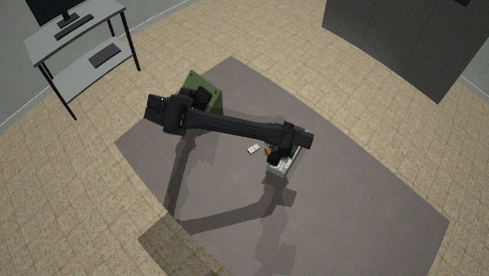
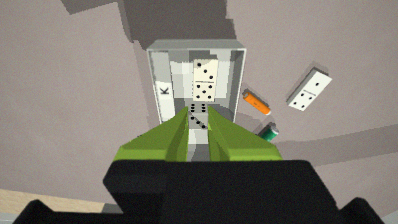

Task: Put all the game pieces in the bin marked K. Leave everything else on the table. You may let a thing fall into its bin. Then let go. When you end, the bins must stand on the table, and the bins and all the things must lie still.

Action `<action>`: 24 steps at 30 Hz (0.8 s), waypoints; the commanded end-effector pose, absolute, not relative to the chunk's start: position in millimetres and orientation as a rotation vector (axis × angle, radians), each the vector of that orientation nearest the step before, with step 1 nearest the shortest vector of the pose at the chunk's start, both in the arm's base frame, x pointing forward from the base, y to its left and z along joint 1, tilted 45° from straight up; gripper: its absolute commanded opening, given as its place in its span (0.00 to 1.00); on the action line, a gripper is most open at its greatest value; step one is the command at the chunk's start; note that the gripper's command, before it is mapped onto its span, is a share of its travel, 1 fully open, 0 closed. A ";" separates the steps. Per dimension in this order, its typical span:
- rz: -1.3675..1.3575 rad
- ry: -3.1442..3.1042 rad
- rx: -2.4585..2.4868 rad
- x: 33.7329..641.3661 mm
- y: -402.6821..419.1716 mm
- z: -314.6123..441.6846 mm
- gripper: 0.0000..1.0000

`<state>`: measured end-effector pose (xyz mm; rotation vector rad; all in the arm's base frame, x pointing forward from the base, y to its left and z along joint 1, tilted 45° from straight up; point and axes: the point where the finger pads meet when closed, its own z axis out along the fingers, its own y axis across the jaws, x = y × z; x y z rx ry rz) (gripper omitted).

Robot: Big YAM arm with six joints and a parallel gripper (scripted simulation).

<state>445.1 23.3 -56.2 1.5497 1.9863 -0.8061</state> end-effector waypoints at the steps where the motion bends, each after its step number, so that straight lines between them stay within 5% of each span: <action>1: -0.784 1.973 1.555 444.5 26.7 -42.4 0.10; 24: -0.787 1.984 1.542 443.9 23.8 -37.8 0.10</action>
